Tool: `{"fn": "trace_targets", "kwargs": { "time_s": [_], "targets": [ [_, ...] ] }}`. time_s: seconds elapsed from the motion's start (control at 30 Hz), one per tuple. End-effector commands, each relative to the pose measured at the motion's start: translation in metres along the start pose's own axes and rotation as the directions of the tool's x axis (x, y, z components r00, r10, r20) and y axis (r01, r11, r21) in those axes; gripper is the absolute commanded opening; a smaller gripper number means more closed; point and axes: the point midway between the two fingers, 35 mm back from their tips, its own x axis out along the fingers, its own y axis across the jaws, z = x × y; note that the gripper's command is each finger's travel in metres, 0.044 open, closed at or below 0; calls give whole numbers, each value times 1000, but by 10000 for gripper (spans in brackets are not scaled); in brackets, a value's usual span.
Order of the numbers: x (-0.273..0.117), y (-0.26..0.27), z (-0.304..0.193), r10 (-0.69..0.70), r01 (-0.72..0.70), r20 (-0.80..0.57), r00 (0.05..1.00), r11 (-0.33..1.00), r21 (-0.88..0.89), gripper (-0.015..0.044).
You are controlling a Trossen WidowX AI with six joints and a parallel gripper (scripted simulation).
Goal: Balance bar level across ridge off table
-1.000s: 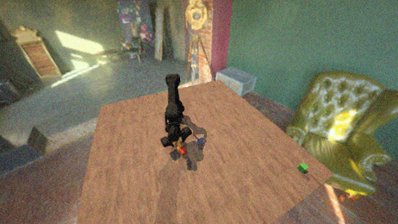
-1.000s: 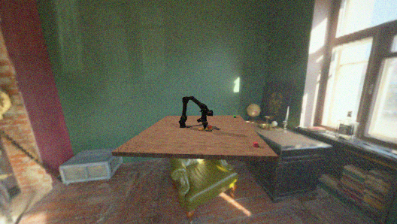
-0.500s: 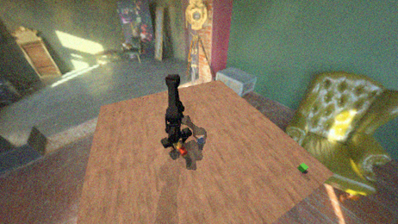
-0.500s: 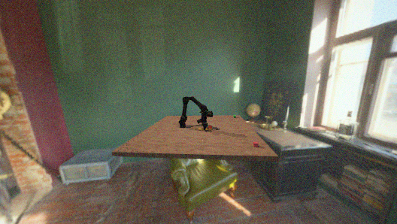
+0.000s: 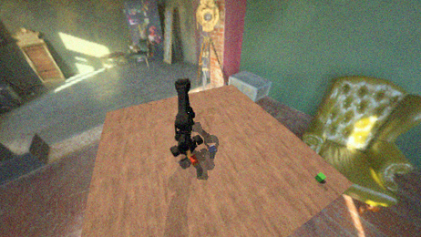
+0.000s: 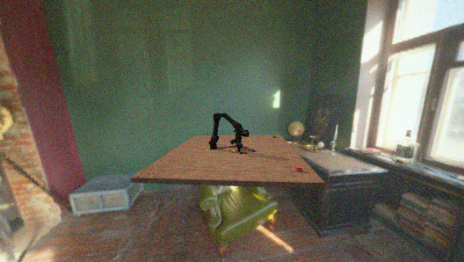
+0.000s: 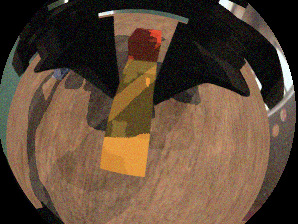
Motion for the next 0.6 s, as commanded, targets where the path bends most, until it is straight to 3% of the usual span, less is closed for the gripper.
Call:
{"fn": "trace_targets", "kwargs": {
  "time_s": [0.0,0.07,0.2,0.57],
  "targets": [
    [0,0,0,0,0,0,1000,1000,0,118],
    [0,0,0,0,0,0,1000,1000,0,104],
    [-6,0,-1,0,0,0,1000,1000,0,0],
    [-34,2,-3,2,-2,1,1000,1000,1,0]
  ]
}}
